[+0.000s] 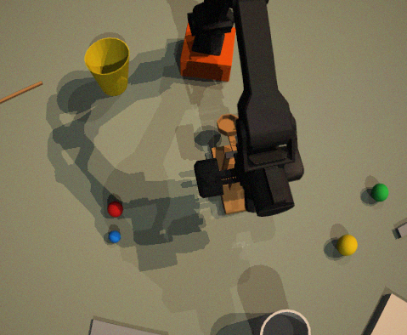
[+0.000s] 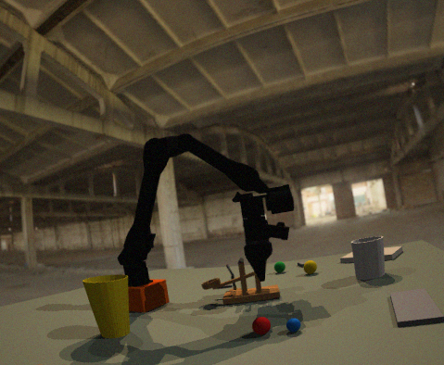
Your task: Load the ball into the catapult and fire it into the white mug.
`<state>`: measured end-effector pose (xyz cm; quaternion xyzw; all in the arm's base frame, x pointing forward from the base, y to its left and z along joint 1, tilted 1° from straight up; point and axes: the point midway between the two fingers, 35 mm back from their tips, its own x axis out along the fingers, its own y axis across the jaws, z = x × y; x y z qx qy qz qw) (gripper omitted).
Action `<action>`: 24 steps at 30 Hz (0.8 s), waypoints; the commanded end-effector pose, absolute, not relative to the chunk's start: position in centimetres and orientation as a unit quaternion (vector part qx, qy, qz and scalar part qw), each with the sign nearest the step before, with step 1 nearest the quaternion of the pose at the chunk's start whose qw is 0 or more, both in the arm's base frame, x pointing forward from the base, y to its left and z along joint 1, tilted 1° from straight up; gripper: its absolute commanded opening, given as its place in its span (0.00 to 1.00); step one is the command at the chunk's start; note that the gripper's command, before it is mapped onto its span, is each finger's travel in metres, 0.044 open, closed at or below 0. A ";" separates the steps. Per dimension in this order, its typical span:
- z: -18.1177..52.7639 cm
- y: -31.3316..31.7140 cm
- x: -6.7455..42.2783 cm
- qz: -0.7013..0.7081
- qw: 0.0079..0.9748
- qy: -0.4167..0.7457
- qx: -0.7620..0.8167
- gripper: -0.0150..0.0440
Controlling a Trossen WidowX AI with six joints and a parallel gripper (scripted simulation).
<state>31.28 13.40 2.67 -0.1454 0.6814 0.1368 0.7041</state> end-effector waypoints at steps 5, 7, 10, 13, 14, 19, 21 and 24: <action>1.0 13.2 31.0 0.135 0.701 0.685 -0.146 1.00; 0.7 13.2 31.0 0.135 0.701 0.685 -0.146 1.00; 0.4 13.2 31.0 0.135 0.701 0.685 -0.146 1.00; 0.4 13.2 31.0 0.135 0.701 0.685 -0.146 1.00; 0.4 13.2 31.0 0.135 0.701 0.685 -0.146 1.00; 0.7 13.3 31.1 0.136 0.703 0.683 -0.145 0.78; 0.7 13.3 31.1 0.136 0.703 0.683 -0.145 0.69; 0.7 13.3 31.1 0.136 0.703 0.683 -0.145 0.56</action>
